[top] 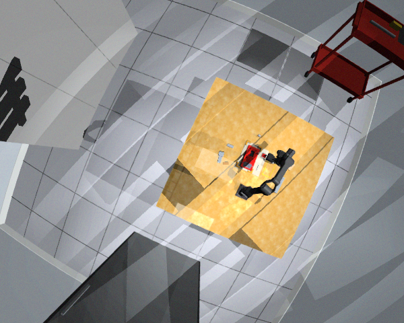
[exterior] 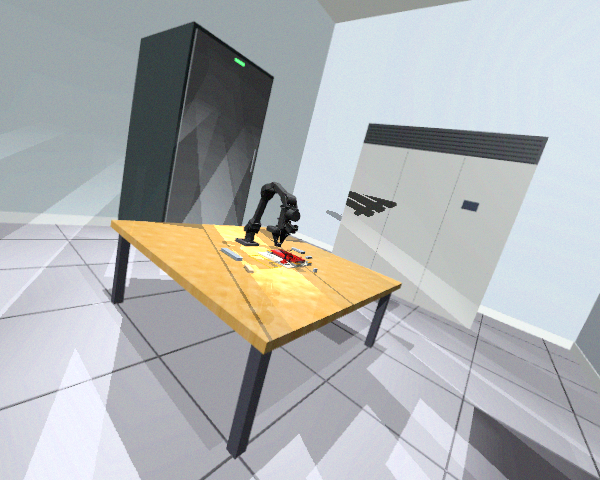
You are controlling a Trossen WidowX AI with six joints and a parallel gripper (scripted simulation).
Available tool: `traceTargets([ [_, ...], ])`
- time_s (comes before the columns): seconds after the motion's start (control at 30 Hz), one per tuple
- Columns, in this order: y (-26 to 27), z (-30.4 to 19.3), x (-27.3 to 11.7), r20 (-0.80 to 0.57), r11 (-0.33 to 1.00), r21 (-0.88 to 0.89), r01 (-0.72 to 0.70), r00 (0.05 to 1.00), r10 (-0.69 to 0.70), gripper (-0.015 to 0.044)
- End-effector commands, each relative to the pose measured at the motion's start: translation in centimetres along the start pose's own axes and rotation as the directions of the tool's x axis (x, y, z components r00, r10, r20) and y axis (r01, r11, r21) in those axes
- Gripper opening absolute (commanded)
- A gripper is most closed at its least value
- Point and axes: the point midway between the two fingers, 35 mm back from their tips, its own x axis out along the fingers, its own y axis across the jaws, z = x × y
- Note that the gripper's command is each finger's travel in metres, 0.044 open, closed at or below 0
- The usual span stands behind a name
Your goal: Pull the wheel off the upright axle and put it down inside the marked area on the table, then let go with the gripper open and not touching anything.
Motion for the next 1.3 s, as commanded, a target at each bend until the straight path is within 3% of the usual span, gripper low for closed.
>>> traceTargets([
  [0.0,-1.9,-1.5,0.1,-0.008,1.000,-0.004,0.002,1.000,-0.002,0.0000],
  [0.73,-4.0,-3.3,2.5,-0.009,1.000,-0.005,0.002,1.000,-0.002,0.0000],
  [1.27,-4.0,-3.4,10.3,-0.009,1.000,-0.005,0.002,1.000,-0.002,0.0000],
])
